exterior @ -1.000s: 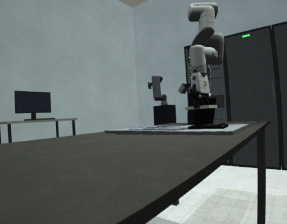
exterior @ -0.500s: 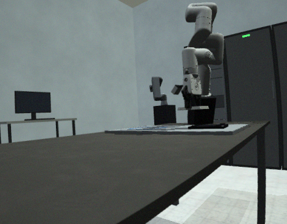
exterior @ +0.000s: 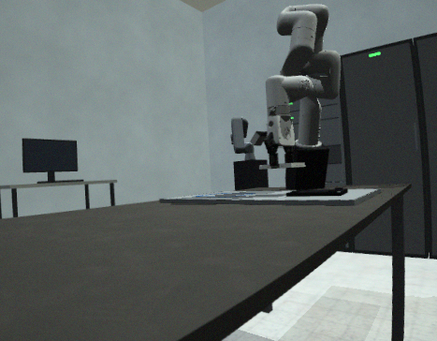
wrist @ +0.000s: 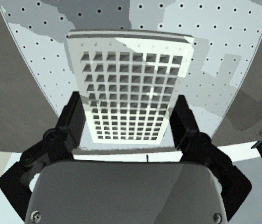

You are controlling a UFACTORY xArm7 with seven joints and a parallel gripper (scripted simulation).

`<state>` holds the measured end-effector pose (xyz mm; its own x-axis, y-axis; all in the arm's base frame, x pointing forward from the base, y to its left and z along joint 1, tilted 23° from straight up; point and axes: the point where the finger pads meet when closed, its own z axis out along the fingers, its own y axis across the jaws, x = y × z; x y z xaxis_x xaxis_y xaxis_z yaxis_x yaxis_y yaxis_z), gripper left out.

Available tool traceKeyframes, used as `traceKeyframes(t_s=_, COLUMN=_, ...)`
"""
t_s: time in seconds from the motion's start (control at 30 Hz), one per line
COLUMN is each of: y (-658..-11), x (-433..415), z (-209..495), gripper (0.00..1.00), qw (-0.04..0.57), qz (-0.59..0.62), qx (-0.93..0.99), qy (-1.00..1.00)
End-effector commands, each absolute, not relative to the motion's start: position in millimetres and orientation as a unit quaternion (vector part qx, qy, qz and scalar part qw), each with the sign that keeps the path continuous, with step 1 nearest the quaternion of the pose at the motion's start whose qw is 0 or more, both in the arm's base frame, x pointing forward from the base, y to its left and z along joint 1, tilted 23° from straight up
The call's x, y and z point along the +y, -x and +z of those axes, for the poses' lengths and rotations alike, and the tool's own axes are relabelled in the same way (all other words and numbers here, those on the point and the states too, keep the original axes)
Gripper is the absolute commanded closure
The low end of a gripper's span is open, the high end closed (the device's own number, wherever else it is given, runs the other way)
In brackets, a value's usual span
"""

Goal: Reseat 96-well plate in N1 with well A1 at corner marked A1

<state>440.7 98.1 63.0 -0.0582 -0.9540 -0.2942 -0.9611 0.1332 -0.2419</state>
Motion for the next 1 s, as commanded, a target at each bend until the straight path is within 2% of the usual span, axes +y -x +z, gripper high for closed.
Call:
traceKeyframes(t_s=0.0, y=-443.3, x=80.5, z=58.7, gripper=1.0, qw=0.198, qz=0.009, qx=0.726, qy=0.658)
traceKeyframes(t_s=0.97, y=-448.6, x=0.8, z=33.6, gripper=1.0, qw=0.198, qz=0.009, qx=0.727, qy=0.658)
